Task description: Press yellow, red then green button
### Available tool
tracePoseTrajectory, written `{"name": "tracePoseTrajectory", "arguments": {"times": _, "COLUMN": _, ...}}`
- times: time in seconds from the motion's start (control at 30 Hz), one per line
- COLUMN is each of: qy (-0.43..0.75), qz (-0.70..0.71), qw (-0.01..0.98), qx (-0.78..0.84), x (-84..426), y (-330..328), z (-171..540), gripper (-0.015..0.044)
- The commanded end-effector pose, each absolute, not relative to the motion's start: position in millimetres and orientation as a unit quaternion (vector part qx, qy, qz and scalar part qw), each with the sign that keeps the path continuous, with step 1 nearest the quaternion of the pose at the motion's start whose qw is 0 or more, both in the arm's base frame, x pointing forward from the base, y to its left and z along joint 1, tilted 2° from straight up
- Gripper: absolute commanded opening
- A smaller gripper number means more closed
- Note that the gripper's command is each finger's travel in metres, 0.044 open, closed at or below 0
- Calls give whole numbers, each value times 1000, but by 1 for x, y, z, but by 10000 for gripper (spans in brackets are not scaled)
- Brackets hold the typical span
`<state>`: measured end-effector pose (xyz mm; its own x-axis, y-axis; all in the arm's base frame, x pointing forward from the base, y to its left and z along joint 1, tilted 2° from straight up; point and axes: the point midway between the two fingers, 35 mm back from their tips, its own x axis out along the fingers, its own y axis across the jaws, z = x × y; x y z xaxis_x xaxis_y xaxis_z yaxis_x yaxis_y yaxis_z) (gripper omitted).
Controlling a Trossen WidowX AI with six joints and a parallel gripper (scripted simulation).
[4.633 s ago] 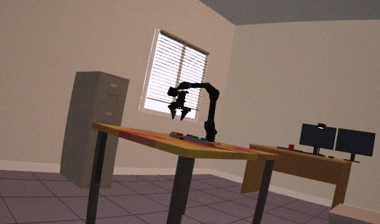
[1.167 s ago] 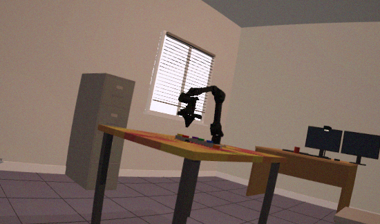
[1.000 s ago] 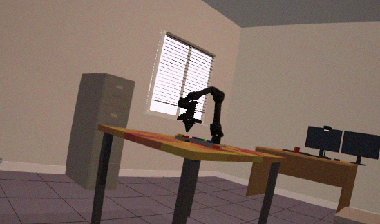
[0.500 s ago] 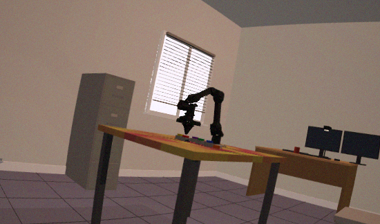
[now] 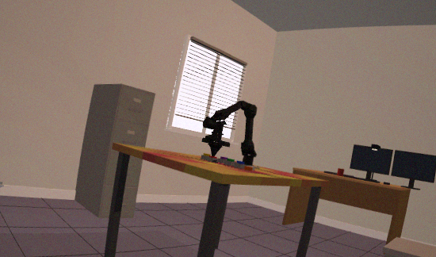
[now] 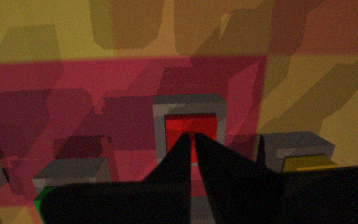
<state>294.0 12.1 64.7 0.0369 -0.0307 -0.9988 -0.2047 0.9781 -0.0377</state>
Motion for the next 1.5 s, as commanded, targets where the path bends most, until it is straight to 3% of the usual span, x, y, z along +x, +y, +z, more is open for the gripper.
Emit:
{"name": "tracePoseTrajectory", "arguments": {"times": 0.0, "qy": 694, "qz": 61, "qw": 712, "qx": -86, "x": 293, "y": 12, "z": 62, "gripper": 20}}
{"name": "tracePoseTrajectory", "arguments": {"times": 0.33, "qy": 694, "qz": 61, "qw": 712, "qx": -86, "x": 293, "y": 12, "z": 62, "gripper": 20}}
{"name": "tracePoseTrajectory", "arguments": {"times": 0.97, "qy": 694, "qz": 61, "qw": 712, "qx": -86, "x": 289, "y": 17, "z": 158, "gripper": 20}}
{"name": "tracePoseTrajectory", "arguments": {"times": 1.27, "qy": 696, "qz": 64, "qw": 710, "qx": -83, "x": 219, "y": 96, "z": 153, "gripper": 20}}
{"name": "tracePoseTrajectory", "arguments": {"times": 1.47, "qy": 696, "qz": 64, "qw": 710, "qx": -83, "x": 220, "y": 97, "z": 135, "gripper": 20}}
